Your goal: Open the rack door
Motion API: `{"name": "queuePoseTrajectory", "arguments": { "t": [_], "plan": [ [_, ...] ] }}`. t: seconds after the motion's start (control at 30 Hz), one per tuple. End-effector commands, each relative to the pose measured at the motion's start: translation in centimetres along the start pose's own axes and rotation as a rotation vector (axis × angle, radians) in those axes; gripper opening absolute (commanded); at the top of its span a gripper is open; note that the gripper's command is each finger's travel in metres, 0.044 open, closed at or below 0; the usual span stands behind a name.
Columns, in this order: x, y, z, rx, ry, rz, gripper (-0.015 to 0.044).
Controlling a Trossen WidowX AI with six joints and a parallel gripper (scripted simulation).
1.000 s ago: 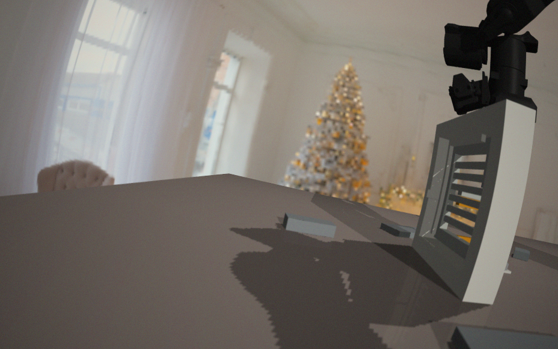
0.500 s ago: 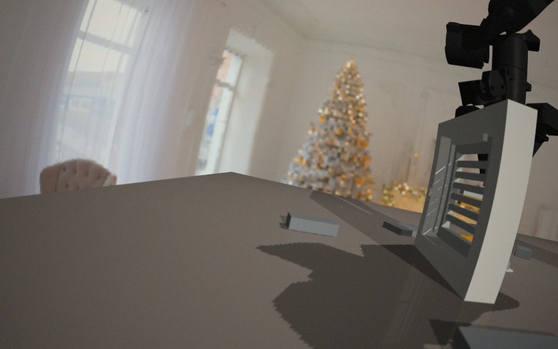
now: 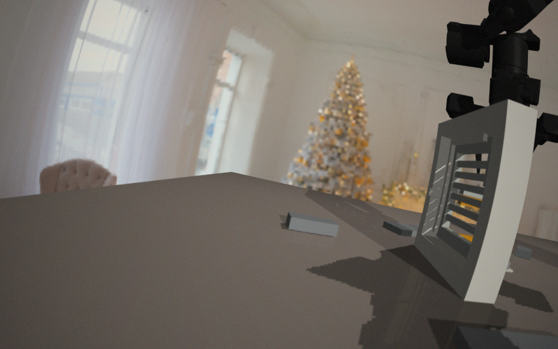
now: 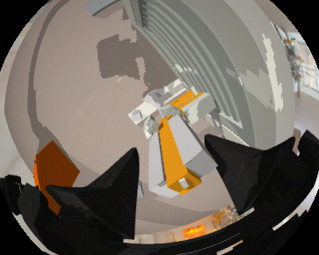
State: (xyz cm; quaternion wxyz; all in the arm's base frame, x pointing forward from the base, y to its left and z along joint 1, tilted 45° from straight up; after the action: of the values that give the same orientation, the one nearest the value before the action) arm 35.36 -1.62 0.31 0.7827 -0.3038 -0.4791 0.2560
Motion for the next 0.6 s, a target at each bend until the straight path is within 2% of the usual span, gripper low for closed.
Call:
{"name": "queuePoseTrajectory", "arguments": {
  "t": [0.0,0.27,0.57],
  "plan": [
    [0.37,0.24,0.0,0.002,-0.217,-0.006,0.0298],
    [0.37,0.24,0.0,0.001,-0.605,-0.006,0.0298],
    [0.37,0.24,0.0,0.001,-0.638,-0.006,0.0298]
  ]
}}
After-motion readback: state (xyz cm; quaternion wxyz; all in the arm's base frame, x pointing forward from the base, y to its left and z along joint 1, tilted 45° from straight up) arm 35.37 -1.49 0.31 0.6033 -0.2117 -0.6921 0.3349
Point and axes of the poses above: the point midway between the two fingers, 35 mm back from their tips, its own y axis out along the fingers, its own z axis across the jaws, x = y × z, the point moved 5 cm from there along -y, back along the fingers, and after that the axes turned 7 degrees about y, right-handed, at the moved point
